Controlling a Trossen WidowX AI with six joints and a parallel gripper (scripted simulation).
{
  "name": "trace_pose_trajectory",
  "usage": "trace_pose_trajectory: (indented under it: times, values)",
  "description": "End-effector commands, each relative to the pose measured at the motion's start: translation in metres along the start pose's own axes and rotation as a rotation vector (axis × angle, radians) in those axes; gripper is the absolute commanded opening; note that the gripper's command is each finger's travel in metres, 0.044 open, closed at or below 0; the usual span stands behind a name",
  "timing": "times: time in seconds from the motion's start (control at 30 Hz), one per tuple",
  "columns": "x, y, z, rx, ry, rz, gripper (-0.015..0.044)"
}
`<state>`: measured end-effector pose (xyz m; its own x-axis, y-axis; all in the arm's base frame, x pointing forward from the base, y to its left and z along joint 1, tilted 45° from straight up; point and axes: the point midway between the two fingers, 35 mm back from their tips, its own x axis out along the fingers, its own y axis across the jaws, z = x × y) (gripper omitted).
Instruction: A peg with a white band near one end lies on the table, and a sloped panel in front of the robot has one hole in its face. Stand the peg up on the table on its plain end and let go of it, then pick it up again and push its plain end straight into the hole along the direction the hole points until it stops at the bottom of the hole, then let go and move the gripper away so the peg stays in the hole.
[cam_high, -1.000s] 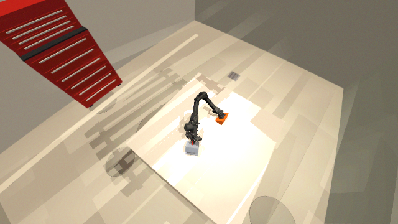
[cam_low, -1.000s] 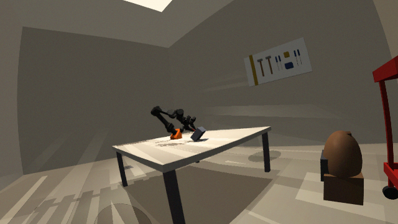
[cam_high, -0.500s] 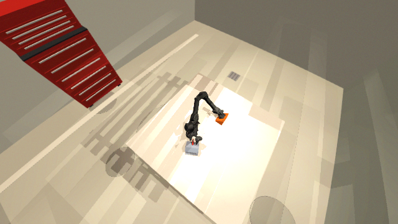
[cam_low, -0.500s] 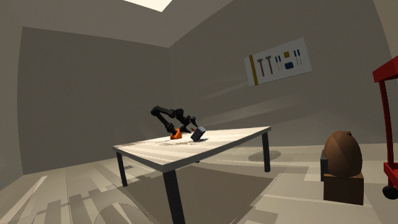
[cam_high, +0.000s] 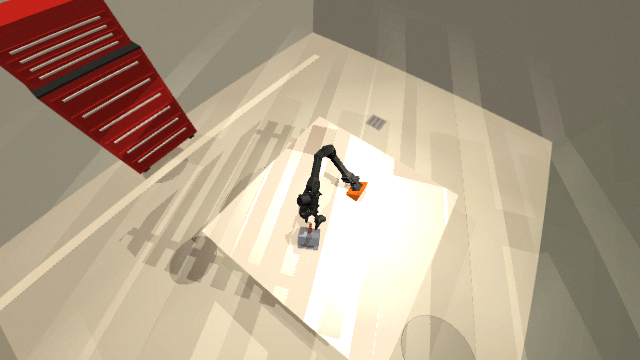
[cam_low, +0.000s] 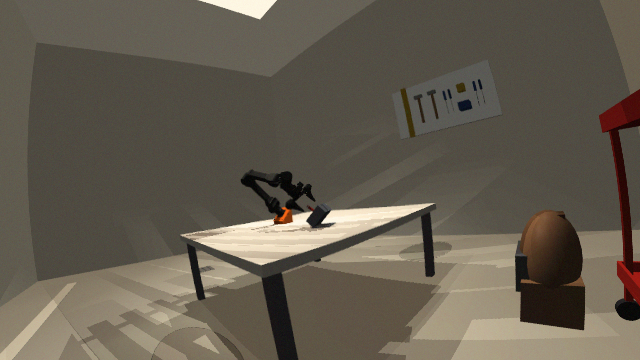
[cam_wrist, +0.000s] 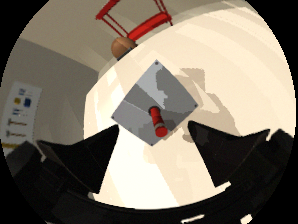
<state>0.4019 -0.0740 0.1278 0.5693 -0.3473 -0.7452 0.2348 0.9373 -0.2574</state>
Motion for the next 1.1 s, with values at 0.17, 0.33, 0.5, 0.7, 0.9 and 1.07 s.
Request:
trace_pose_trajectory:
  times: [0.17,0.33,0.5,0.7,0.9,1.07]
  values:
    - [-0.019,0.000,0.004,0.006,-0.012,-0.001,0.0440]
    - [-0.028,0.000,0.003,0.005,-0.011,0.000,0.0440]
    - [-0.037,0.001,0.003,0.004,-0.011,0.001,0.0440]
    - [-0.047,0.001,0.001,0.002,-0.010,0.002,0.0440]
    - [-0.056,0.002,0.000,0.001,-0.009,0.003,0.0440]
    - [-0.063,0.003,-0.003,0.000,-0.008,0.004,0.0440]
